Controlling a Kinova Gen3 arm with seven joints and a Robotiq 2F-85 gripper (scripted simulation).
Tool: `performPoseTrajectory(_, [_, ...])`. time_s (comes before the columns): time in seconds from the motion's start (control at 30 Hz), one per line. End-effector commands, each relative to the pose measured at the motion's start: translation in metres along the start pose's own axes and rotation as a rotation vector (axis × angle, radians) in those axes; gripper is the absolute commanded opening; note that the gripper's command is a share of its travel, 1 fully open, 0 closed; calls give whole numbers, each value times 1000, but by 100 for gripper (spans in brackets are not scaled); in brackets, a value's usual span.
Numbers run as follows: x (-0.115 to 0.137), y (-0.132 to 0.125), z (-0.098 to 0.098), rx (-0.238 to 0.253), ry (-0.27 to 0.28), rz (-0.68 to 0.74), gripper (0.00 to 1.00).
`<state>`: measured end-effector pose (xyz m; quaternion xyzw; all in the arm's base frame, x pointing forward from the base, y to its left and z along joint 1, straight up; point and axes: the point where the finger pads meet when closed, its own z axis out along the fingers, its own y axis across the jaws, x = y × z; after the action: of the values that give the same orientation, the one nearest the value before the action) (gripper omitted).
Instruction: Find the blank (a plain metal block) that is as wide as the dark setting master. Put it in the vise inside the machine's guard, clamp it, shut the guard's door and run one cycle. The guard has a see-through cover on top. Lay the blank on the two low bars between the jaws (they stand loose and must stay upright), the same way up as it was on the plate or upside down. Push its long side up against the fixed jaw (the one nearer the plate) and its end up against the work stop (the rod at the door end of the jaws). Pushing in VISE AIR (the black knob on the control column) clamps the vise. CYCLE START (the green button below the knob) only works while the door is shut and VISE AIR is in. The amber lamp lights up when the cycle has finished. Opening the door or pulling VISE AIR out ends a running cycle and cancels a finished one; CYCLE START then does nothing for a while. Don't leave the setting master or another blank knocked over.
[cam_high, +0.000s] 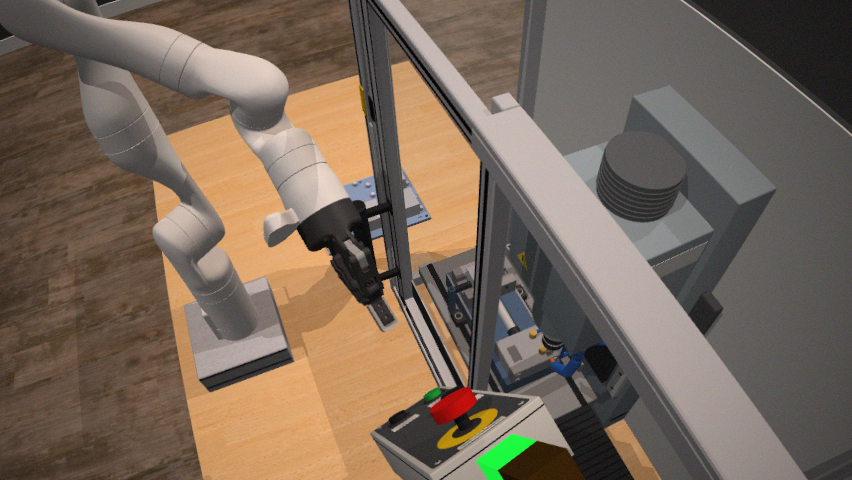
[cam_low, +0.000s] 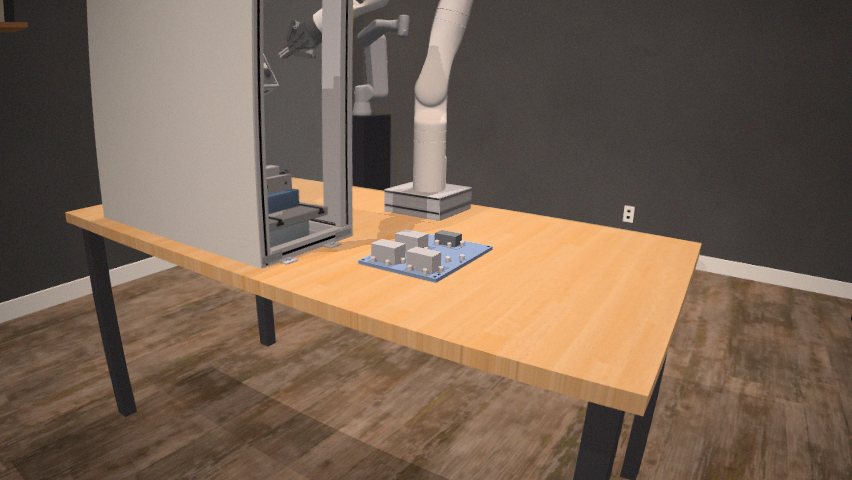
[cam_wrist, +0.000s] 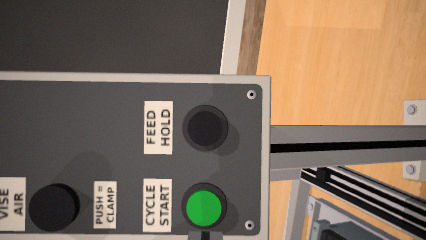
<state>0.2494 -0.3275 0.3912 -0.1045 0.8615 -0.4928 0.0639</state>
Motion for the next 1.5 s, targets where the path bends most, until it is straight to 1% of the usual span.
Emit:
performPoseTrajectory(0.0, [-1, -2, -3, 5, -1, -3, 10])
performPoseTrajectory(0.17, [-1, -2, -3, 5, -1, -3, 10])
performPoseTrajectory(0.33, [-11, -53, -30, 232, 18, 14, 10])
performPoseTrajectory(0.73, [-11, -53, -30, 232, 18, 14, 10])
performPoseTrajectory(0.77, [-16, -63, -37, 272, 14, 16, 10])
performPoseTrajectory(0.9, [-23, -104, -60, 448, 36, 27, 10])
performPoseTrajectory(1.3, [-23, -104, -60, 448, 36, 27, 10])
performPoseTrajectory(1.47, [-33, -156, -89, 448, 36, 27, 10])
